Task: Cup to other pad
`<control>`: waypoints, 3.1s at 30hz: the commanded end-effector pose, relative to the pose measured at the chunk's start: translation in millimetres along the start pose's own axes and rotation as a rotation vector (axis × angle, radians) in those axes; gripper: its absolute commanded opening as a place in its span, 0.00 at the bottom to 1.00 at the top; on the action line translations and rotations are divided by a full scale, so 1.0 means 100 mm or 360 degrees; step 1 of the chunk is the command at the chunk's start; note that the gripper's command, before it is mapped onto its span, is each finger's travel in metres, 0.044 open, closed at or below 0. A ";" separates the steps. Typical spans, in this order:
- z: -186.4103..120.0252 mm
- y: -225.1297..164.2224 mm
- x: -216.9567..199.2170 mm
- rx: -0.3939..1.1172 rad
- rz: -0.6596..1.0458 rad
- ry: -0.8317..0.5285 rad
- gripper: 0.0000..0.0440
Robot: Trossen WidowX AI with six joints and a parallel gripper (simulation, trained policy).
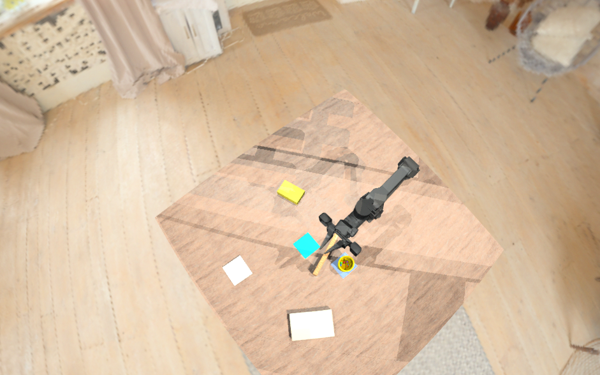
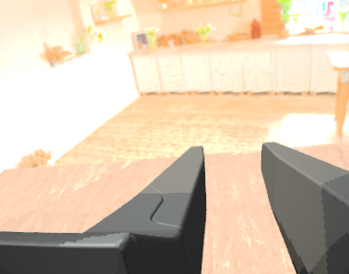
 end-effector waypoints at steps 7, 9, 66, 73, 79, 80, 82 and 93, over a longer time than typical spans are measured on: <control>0.01 0.04 0.14 0.0159 0.0193 0.0095 0.35; 0.01 0.05 0.16 0.0195 0.0232 0.0109 0.35; -0.06 -0.15 0.88 0.1478 0.1363 -0.0141 0.35; -0.09 -0.26 0.91 0.1631 0.1407 -0.0272 0.33; -0.10 -0.40 0.92 0.1756 0.1408 -0.0392 0.35; -0.11 -0.43 0.92 0.1777 0.1406 -0.0413 0.35; -0.11 -0.48 0.92 0.1819 0.1400 -0.0453 0.36; -0.17 -0.78 0.91 0.2046 0.1330 -0.0674 0.36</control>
Point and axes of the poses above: the point midway between the two fingers, 35 mm back from their tips, its own z axis out along the fingers, its own x axis across the jaws, y = z × x, the point moved 2 cm from there along -z, back along the fingers, and after that the axes turned 10 degrees about -z, right-handed, at the moved point
